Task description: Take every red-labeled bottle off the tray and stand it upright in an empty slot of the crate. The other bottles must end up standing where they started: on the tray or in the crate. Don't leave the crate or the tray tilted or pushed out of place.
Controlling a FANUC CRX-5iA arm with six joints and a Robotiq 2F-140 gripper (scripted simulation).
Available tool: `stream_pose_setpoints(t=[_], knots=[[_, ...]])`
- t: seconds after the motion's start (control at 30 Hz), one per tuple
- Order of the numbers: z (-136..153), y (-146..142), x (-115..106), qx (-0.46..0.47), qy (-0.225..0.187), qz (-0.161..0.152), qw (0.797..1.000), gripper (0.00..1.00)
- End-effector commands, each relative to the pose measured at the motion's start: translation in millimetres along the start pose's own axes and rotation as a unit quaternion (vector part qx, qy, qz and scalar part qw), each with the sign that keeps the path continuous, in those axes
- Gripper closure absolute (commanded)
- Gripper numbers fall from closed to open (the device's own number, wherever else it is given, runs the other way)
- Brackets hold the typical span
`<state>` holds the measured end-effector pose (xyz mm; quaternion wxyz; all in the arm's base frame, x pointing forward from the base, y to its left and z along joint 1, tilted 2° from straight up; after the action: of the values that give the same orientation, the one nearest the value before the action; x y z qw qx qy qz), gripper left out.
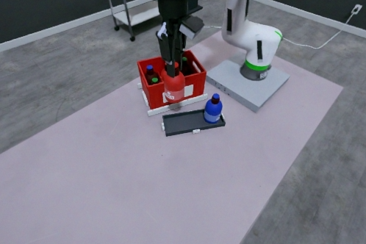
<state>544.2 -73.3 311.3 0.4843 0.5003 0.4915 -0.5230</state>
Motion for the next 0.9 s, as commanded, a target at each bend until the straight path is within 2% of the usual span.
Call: stream_pose_setpoints(t=[0.0, 0.87], knots=[[0.9, -1.3, -1.1, 0.000, 0.000, 0.001, 1.000, 0.90], [14.3, -29.9, -1.0, 0.000, 0.000, 0.001, 1.000, 0.90]])
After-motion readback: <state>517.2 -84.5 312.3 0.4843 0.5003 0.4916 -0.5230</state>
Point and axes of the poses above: the point where the finger pads meet when closed, its own x axis out along the fingers, its own y axis across the jaws, z = x × y, the point moved 2 cm from there along -x, back along the fingers, and after that the axes turned 14 degrees about x, right-handed, at the moved point
